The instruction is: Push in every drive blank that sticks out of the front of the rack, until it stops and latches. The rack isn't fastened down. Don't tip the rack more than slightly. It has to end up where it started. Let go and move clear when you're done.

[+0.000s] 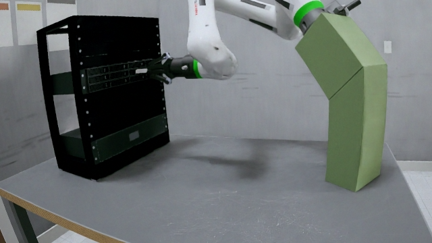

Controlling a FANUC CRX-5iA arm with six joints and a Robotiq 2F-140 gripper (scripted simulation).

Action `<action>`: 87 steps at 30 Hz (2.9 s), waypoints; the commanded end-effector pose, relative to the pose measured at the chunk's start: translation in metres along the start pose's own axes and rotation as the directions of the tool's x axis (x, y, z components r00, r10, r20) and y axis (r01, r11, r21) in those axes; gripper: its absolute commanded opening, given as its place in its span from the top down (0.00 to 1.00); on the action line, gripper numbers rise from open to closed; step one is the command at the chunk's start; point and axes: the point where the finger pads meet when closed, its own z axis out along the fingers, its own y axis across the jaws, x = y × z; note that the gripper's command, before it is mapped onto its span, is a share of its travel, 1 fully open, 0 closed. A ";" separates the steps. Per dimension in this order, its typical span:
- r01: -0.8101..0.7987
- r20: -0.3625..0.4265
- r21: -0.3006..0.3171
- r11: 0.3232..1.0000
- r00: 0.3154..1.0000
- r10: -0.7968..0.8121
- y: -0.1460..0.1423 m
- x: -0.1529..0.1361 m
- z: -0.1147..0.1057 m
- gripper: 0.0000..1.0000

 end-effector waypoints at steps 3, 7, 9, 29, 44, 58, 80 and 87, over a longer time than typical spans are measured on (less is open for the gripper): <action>-0.001 0.000 0.001 1.000 1.000 0.001 -0.001 0.000 0.000 0.90; -0.001 0.000 0.001 1.000 1.000 0.001 -0.001 0.000 0.000 0.90; -0.001 0.000 0.001 1.000 1.000 0.001 -0.001 0.000 0.000 0.90; -0.001 0.000 0.001 1.000 1.000 0.001 -0.001 0.000 0.000 0.90; -0.001 0.000 0.001 1.000 1.000 0.001 -0.001 0.000 0.000 0.90; -0.001 0.000 0.001 1.000 1.000 0.001 -0.001 0.000 0.000 0.90; -0.001 0.000 0.001 1.000 1.000 0.001 -0.001 0.000 -0.078 0.90; -0.001 0.000 0.001 1.000 1.000 0.001 -0.001 0.000 -0.082 0.90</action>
